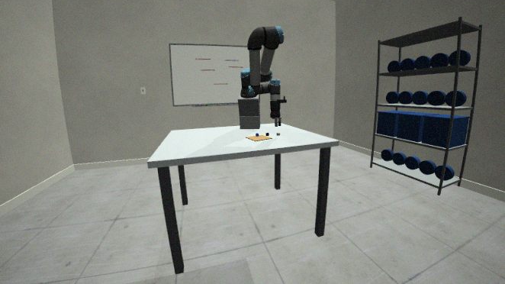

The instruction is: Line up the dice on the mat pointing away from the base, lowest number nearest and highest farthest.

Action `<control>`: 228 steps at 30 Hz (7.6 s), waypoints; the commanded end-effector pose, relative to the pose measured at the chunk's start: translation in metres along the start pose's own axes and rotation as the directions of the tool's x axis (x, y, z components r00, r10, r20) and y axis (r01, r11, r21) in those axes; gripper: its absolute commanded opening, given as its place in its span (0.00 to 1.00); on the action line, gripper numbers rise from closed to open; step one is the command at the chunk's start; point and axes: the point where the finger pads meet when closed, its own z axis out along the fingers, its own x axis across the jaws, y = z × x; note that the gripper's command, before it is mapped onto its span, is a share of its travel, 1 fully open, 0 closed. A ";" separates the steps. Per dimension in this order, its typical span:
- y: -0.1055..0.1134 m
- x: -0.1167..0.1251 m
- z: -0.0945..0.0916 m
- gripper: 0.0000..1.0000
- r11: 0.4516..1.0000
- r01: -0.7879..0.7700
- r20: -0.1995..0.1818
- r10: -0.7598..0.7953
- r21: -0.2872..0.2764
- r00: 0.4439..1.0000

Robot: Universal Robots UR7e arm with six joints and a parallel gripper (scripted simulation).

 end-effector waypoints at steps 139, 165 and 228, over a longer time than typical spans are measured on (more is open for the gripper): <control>-0.002 -0.001 0.068 0.70 1.000 0.000 0.000 0.000 0.001 1.000; -0.002 -0.001 0.068 0.40 1.000 0.000 0.000 0.000 0.001 1.000; -0.002 -0.001 -0.031 0.40 1.000 0.000 0.000 0.000 0.001 1.000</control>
